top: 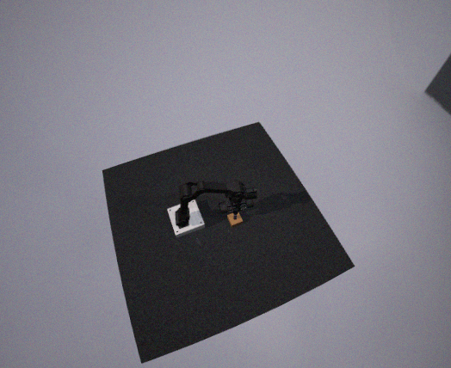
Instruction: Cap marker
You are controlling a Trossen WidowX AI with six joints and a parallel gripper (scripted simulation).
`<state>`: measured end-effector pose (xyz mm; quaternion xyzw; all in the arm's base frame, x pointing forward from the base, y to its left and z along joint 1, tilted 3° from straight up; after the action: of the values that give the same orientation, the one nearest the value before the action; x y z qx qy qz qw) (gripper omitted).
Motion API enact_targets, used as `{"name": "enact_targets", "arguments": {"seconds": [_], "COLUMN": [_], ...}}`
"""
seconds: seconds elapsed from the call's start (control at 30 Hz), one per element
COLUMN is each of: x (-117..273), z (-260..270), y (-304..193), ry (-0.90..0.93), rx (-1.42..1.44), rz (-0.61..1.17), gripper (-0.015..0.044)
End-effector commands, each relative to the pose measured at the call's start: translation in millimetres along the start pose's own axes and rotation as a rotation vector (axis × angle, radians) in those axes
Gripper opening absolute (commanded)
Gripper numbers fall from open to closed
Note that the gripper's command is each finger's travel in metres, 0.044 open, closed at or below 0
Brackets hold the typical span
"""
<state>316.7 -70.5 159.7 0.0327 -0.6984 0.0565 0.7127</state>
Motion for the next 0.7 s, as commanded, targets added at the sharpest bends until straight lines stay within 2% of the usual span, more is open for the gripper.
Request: {"name": "enact_targets", "arguments": {"seconds": [0.0,0.67], "x": [-5.8,-38.2], "z": [0.0,-0.3], "y": [-0.7,-0.9], "ry": [0.002,0.002], "rx": [0.003,0.003], "rz": [0.002,0.002], "gripper": [0.0,0.0]}}
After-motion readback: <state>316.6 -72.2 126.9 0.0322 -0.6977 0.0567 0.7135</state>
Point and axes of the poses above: the point midway between the two fingers, 35 mm back from their tips, its own x axis back along the fingers, its own z axis across the jaws, y = z × x, the point moved 5 cm from there along x, back along the fingers, and after that the axes turned 14 degrees about x, right-handed, at the moved point
